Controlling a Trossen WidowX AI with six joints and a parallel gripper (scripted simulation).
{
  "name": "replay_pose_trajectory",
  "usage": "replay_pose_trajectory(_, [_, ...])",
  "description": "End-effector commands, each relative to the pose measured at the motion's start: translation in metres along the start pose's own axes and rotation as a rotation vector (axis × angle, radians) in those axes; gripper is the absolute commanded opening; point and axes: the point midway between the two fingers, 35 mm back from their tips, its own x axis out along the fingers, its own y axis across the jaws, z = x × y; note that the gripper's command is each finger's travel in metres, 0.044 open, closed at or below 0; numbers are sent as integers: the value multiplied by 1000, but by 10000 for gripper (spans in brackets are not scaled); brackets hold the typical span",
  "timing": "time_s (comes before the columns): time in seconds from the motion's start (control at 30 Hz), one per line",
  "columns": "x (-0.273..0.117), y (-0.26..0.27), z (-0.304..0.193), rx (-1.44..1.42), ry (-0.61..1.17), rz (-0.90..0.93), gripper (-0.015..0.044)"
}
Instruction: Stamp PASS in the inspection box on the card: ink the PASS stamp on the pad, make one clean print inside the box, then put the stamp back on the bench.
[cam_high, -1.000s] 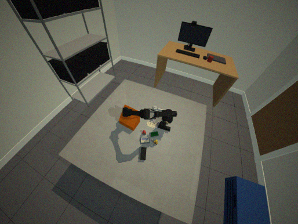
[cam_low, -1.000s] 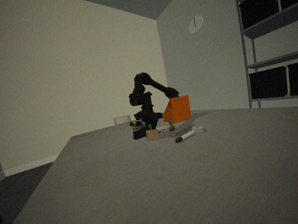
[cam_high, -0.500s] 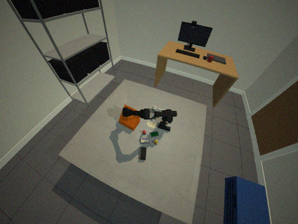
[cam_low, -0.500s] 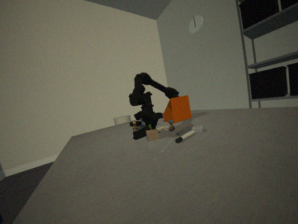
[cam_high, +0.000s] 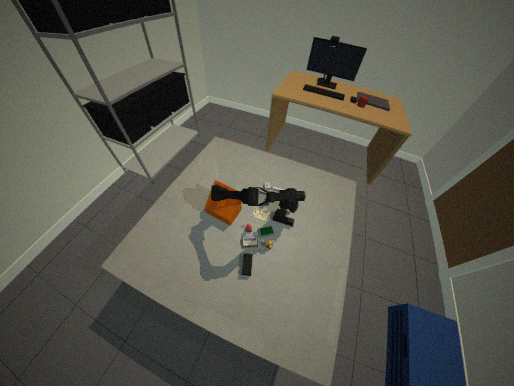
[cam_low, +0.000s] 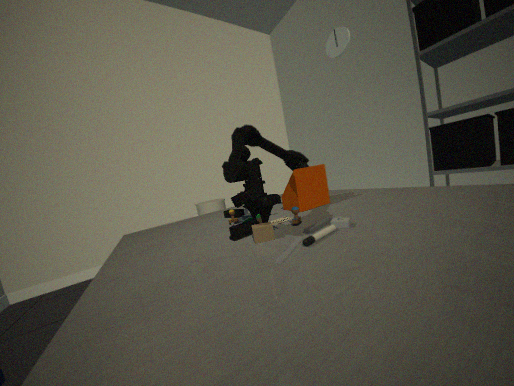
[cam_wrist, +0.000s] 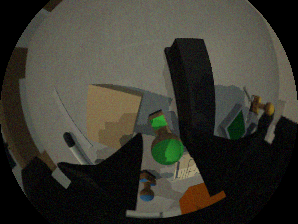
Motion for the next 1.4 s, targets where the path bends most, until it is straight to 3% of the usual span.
replay_pose_trajectory(0.0, [5, -2, -1, 6, 7, -5, 224])
replay_pose_trajectory(0.5, [5, -2, -1, 6, 7, -5, 224])
replay_pose_trajectory(1.2, [0, 0, 0, 0, 0, 0, 84])
replay_pose_trajectory(1.3, [-1, 0, 0, 0, 0, 1, 5])
replay_pose_trajectory(1.37, [-2, 0, 0, 0, 0, 2, 0])
